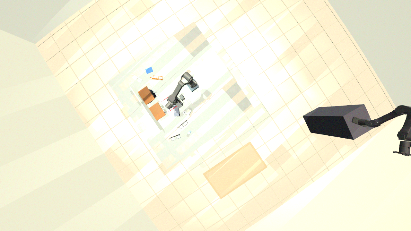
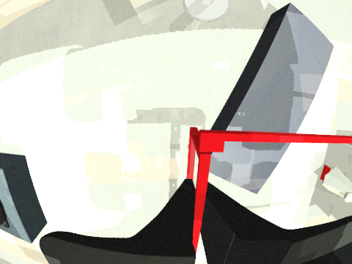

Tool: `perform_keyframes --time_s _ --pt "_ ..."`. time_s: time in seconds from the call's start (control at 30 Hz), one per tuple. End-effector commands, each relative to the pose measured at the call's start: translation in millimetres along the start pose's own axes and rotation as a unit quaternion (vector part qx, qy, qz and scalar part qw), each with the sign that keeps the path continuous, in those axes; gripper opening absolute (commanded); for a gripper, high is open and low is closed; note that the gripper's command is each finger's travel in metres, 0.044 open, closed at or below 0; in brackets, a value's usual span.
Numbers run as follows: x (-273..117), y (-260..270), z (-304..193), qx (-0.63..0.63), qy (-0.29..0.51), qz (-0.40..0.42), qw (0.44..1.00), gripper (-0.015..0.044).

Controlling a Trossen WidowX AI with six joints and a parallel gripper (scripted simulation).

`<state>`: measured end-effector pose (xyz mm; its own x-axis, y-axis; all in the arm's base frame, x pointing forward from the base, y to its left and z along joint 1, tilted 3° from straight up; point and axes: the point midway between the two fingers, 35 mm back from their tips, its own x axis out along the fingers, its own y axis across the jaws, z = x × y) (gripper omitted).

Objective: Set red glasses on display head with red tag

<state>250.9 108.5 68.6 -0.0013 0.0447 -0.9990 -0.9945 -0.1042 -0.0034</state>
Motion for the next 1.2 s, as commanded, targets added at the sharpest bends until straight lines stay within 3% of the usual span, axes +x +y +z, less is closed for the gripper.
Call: perform_keyframes --time_s 0.0,1.17 --pt "5.3 1.2 0.6 0.001 -0.001 0.002 1.000 0.0000" --pt "7.3 -35.4 0.8 0.001 0.005 -0.005 1.000 0.0000"
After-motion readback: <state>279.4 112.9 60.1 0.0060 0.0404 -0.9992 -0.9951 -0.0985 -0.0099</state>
